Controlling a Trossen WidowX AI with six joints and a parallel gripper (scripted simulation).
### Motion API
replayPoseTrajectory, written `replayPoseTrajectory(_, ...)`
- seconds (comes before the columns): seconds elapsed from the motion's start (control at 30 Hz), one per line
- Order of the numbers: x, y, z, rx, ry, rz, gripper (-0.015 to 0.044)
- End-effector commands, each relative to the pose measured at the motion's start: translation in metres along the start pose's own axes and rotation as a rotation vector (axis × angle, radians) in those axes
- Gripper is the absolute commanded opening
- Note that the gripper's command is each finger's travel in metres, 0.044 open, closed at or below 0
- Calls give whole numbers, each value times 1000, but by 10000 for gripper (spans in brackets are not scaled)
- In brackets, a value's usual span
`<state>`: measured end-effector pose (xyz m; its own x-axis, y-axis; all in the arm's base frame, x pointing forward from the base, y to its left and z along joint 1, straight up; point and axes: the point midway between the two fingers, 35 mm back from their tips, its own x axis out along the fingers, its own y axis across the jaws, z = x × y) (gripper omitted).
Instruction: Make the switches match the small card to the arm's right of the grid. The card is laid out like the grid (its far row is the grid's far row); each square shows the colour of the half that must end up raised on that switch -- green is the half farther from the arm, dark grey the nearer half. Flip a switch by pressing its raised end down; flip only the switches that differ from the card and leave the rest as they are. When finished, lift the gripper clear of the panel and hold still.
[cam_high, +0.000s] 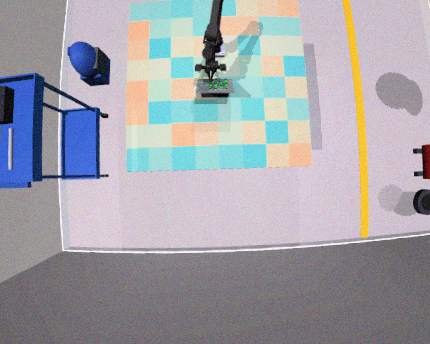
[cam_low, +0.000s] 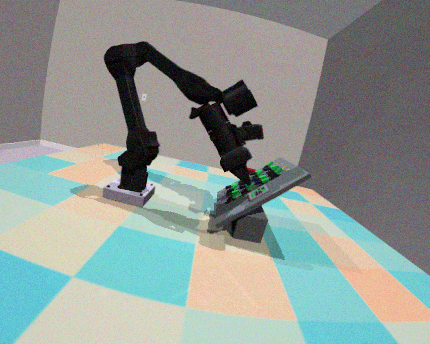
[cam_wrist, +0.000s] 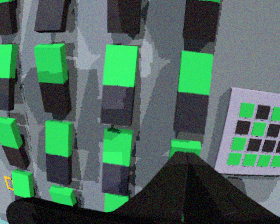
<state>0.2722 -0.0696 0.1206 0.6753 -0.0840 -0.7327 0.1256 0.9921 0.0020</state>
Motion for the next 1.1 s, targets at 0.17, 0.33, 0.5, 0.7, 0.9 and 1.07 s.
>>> replayPoseTrajectory(0.17,1,0,-1,4,2,-3,0)
replayPoseTrajectory(0.33,2,0,-1,4,2,-3,0)
replayPoseTrajectory(0.5,3,0,-1,4,2,-3,0)
replayPoseTrajectory(0.7,3,0,-1,4,2,-3,0)
replayPoseTrajectory(0.9,4,0,-1,4,2,-3,0)
replayPoseTrajectory(1.07,5,0,-1,4,2,-3,0)
